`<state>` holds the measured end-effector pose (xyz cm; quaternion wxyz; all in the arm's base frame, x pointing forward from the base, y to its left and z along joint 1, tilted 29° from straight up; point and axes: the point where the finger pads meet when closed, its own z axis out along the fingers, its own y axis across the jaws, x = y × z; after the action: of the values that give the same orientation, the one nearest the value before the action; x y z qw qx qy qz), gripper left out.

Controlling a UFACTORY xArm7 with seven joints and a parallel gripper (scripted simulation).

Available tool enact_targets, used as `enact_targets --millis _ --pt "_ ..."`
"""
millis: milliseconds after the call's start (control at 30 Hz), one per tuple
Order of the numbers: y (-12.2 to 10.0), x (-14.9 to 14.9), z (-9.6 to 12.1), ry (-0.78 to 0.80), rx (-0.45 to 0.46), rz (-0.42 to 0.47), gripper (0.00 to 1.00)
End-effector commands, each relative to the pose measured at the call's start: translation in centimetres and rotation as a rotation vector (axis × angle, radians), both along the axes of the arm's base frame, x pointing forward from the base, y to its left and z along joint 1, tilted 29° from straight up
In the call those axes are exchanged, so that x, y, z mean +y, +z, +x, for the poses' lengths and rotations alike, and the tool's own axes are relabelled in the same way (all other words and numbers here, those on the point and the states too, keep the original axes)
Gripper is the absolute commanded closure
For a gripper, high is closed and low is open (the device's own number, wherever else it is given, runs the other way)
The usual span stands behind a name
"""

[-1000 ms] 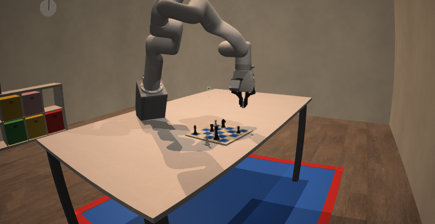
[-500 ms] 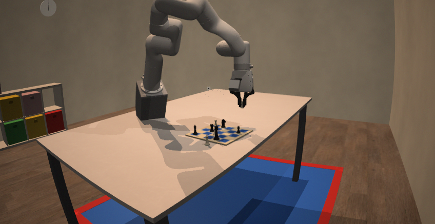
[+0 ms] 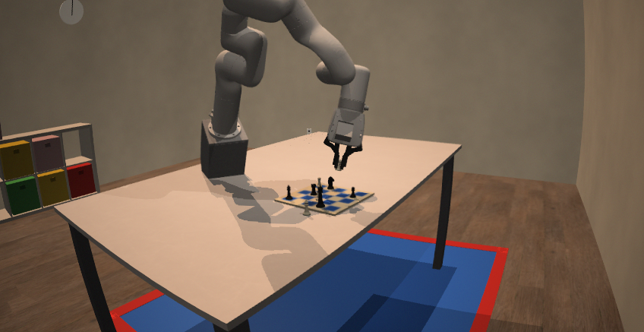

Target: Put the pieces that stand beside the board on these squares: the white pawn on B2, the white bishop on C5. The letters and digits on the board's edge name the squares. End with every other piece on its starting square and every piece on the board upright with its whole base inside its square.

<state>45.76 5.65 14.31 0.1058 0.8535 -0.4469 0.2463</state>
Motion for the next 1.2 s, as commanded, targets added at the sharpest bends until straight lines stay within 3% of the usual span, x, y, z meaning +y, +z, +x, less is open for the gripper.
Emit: enact_targets --millis 0,133,700,1167 --pt "2.0 -3.6 -0.9 0.202 -0.070 0.135 1.00" --pt "2.3 -4.8 -1.0 0.230 -0.062 0.118 1.00" --pt "2.1 -4.9 -0.9 0.233 -0.059 0.121 1.00" --pt "-1.6 -5.9 1.0 0.234 -0.056 0.122 1.00"
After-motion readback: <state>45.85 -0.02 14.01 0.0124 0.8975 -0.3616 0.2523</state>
